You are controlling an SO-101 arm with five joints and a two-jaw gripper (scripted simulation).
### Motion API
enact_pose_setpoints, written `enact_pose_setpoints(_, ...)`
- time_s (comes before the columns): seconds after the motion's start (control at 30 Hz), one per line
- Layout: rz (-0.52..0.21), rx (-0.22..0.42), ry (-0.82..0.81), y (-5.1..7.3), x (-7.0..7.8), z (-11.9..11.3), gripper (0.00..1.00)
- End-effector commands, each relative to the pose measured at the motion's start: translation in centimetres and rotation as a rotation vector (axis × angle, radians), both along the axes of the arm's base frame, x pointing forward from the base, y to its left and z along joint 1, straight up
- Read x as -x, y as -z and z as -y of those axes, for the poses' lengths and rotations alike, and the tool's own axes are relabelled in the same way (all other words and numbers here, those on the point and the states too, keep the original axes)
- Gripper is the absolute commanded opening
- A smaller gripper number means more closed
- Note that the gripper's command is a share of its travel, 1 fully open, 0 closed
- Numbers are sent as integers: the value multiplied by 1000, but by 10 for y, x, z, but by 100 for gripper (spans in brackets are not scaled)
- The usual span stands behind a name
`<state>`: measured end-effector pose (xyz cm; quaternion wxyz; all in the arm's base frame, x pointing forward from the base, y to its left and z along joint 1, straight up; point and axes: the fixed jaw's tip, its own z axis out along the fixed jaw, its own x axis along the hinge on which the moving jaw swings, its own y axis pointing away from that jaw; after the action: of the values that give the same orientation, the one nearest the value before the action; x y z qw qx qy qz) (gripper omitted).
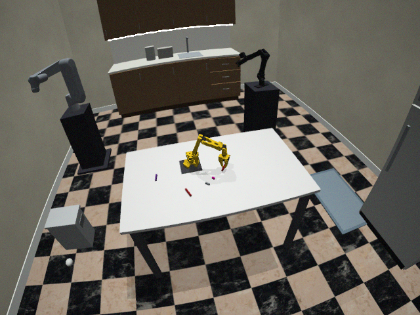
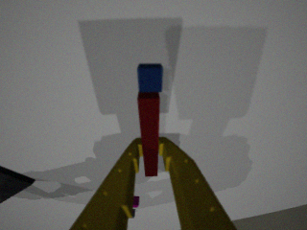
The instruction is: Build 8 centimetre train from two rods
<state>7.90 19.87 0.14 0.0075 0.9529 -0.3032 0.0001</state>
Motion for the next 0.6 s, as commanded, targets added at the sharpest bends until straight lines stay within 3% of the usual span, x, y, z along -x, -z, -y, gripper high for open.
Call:
enact_pose_setpoints(0.0, -6, 11, 1, 3, 3, 1, 0)
enact_pose_setpoints(0.57, -4, 7, 1, 2, 3, 0, 0)
